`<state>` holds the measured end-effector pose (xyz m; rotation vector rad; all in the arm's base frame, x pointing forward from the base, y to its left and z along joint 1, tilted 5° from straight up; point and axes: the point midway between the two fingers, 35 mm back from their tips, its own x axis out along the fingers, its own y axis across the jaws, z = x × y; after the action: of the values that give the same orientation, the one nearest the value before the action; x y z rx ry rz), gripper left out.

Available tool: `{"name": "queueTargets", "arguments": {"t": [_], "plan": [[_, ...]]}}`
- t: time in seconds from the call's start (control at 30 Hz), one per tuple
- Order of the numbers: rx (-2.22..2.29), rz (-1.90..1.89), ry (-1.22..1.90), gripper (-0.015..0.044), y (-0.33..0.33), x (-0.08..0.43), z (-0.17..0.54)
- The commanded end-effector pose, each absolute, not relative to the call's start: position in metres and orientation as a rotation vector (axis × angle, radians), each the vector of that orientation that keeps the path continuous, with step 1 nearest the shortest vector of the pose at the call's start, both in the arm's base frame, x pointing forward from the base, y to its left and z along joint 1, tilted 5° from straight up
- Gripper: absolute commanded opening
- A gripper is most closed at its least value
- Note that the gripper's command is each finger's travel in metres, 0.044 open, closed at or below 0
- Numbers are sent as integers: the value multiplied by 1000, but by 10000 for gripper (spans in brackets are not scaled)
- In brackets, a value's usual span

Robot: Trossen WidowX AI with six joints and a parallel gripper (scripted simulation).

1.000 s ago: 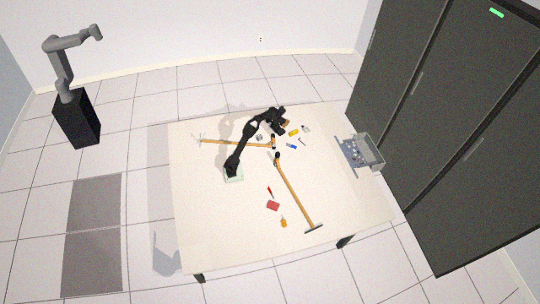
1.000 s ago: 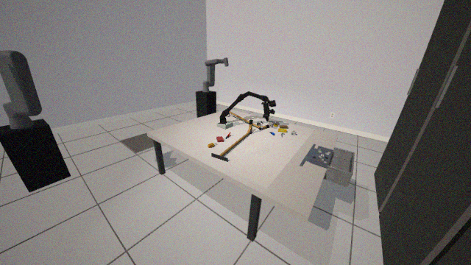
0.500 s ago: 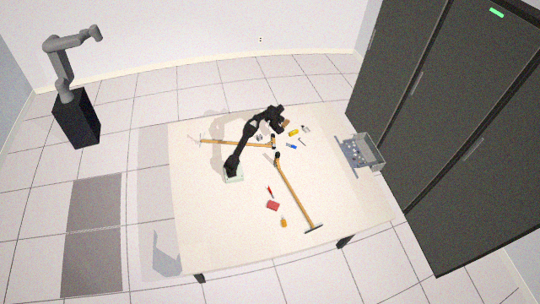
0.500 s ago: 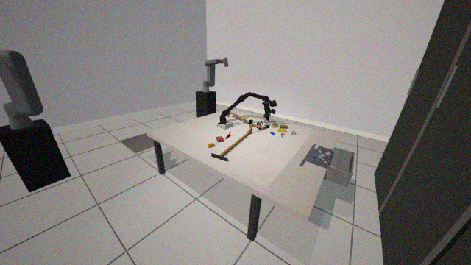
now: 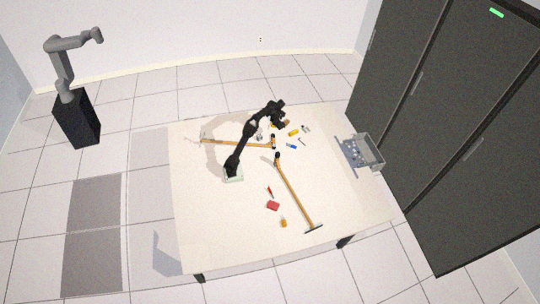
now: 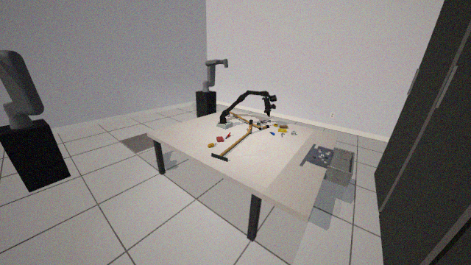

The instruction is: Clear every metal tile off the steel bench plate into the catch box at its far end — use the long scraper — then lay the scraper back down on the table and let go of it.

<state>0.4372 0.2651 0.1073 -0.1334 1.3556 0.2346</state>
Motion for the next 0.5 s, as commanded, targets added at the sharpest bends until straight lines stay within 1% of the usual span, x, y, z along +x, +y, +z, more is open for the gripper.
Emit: {"name": "queueTargets", "arguments": {"t": [0.0,0.1,0.47], "plan": [[-132,237,1351,0,265,437,116],[-153,247,1351,0,256,440,116],[-304,319,1354,0,194,460,120]]}}
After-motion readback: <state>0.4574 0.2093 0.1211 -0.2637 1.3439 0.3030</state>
